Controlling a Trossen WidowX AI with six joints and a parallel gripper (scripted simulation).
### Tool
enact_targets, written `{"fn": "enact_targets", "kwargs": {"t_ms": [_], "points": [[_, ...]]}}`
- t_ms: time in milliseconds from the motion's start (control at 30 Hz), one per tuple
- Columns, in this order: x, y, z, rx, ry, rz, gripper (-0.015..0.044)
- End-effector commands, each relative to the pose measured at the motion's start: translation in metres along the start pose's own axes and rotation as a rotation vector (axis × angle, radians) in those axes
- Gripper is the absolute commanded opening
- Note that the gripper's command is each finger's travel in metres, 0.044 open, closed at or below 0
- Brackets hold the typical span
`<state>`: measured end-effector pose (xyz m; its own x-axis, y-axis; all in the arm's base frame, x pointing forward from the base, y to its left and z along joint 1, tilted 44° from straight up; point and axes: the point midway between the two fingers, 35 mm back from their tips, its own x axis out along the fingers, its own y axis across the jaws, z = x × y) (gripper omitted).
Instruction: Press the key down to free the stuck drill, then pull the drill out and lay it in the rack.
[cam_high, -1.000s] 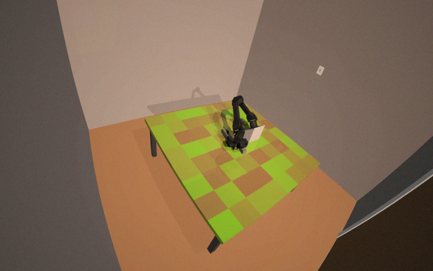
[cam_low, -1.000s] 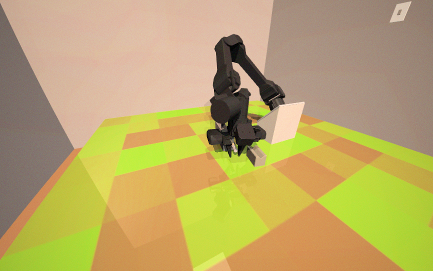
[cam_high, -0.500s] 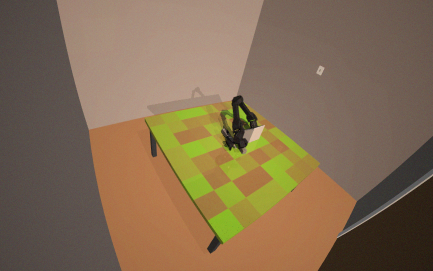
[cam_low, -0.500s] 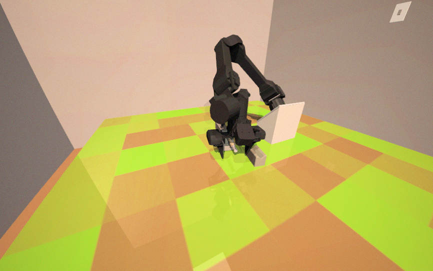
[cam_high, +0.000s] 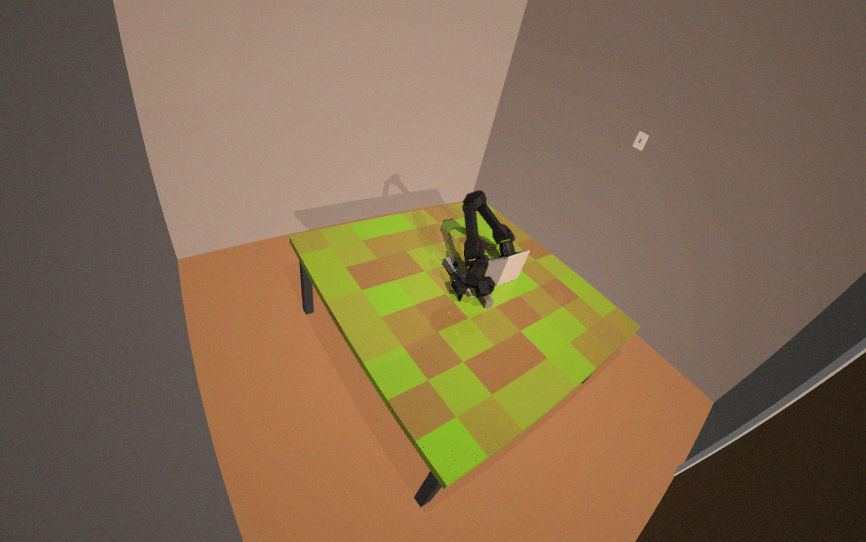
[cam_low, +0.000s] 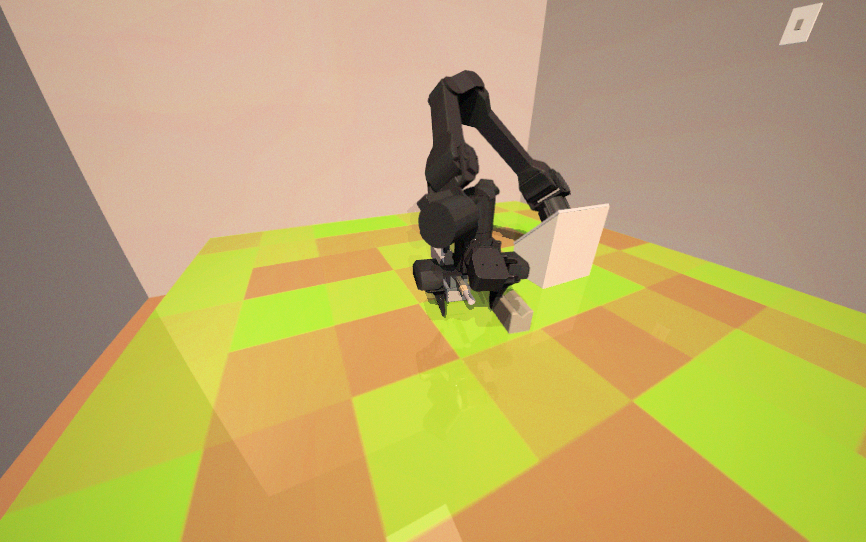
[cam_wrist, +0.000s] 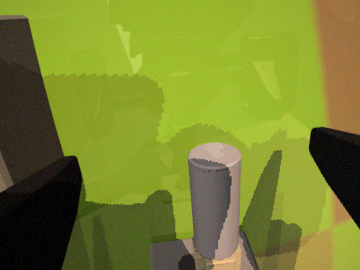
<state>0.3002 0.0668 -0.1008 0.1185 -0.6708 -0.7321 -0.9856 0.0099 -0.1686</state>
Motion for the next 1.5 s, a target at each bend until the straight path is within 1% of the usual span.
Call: {"fn": "enact_targets", "kwargs": {"t_ms": [0,800,1333,1467], "points": [[0.0007,0.0000,-0.0031,-0.001,0.003,-0.001,0.0440],[0.0028,0.0000,-0.0105,-0.001,0.003,-0.001,0.0440],[0.0025,0.0001,-0.0077,0.000,0.000,0.000,0.0020],[0.0025,0.0001,-0.0077,0.000,0.000,0.000,0.0000]]}}
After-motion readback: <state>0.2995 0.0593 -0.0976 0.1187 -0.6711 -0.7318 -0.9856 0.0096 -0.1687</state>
